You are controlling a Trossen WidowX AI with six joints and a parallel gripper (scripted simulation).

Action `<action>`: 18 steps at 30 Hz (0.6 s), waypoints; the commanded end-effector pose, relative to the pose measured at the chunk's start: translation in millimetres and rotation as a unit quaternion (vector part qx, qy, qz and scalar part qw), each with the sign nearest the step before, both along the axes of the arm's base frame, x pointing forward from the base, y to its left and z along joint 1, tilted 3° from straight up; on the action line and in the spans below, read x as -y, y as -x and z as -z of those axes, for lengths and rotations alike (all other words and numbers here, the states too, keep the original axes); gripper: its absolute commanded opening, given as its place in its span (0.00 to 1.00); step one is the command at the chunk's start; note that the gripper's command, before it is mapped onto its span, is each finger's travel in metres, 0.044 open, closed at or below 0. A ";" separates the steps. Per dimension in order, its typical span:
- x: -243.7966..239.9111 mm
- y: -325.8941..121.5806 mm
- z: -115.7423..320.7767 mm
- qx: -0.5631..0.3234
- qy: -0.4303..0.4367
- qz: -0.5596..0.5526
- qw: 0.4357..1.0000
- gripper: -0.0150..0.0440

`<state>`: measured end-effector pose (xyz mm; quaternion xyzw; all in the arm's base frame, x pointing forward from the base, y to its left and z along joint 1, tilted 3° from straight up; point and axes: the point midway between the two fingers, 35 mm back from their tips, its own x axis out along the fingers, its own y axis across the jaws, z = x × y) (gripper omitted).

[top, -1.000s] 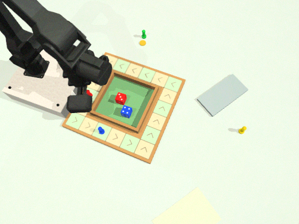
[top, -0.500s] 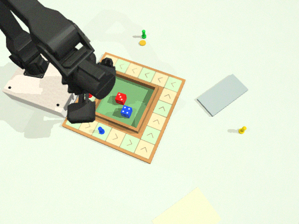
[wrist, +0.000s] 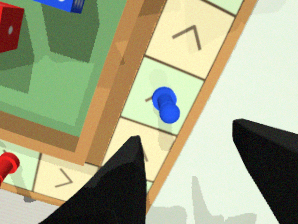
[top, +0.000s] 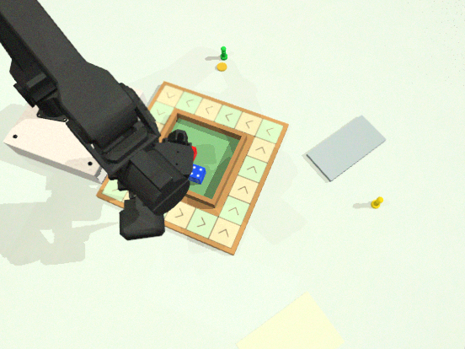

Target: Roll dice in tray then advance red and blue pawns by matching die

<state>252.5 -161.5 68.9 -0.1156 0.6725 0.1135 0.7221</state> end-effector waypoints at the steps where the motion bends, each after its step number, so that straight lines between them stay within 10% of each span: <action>1: -1.6 1.1 9.6 -0.005 -0.005 -0.004 1.000 0.59; 18: -1.9 -0.9 34.4 -0.005 -0.005 -0.004 1.000 0.59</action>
